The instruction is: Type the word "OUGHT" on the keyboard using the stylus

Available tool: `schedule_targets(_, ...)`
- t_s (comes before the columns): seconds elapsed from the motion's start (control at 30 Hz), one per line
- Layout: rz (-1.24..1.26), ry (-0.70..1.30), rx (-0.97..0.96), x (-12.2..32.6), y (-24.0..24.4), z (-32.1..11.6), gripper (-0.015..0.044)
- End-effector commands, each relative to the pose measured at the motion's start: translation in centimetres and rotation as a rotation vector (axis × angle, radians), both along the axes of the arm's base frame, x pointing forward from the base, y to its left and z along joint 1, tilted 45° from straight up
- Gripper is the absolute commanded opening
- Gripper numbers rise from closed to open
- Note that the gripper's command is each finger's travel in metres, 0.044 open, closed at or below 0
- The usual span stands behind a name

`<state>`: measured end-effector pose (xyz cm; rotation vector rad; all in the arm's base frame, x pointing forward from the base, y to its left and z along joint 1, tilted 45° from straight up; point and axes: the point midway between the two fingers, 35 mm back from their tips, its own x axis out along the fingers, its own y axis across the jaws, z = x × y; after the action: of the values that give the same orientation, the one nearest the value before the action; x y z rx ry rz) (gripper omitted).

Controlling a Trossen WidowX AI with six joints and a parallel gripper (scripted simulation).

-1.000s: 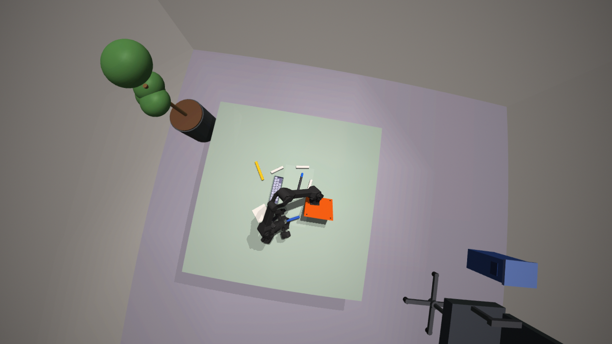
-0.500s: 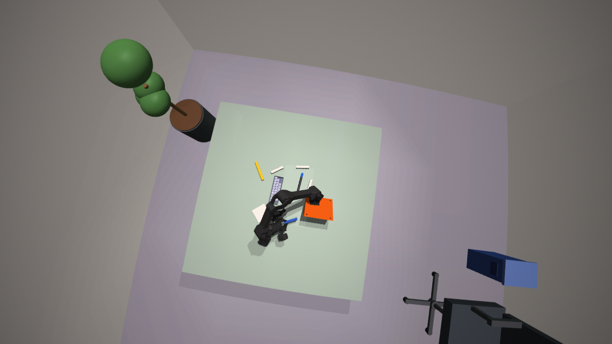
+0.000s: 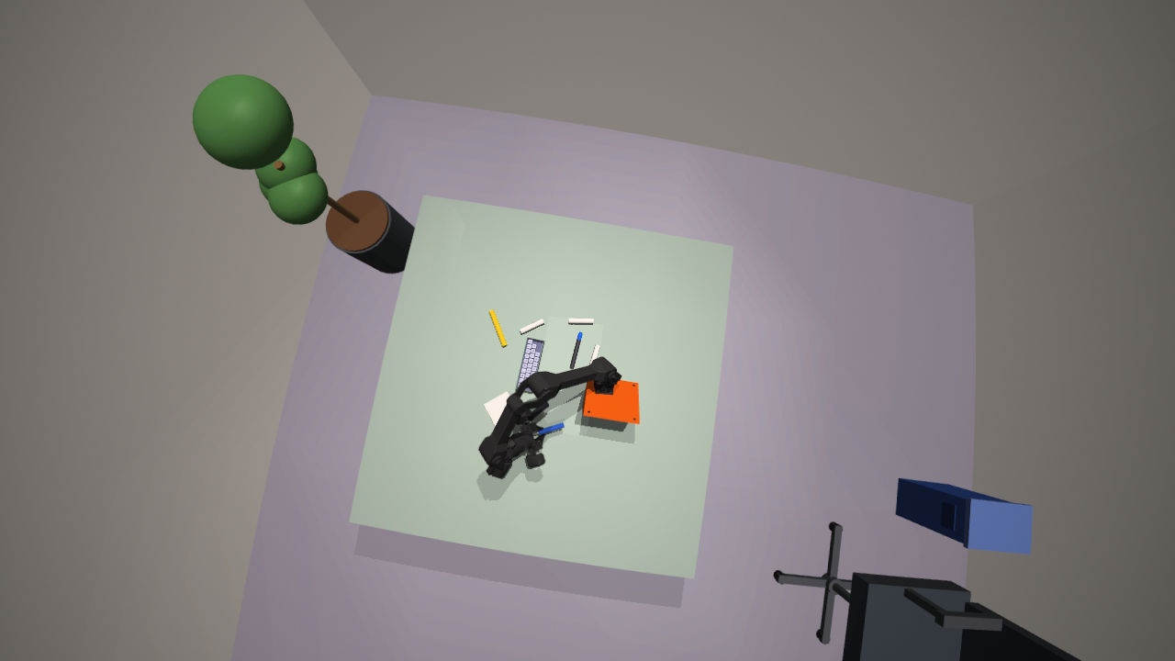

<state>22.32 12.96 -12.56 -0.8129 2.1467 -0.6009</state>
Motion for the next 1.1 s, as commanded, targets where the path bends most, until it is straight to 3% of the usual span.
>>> schedule_targets(0.0, 0.004, 0.003, 0.001, 0.2, -0.1, -0.2, 0.0000)
schedule_targets(1.07, 0.004, 0.003, -0.001, -0.1, -3.4, -3.6, 0.0000)
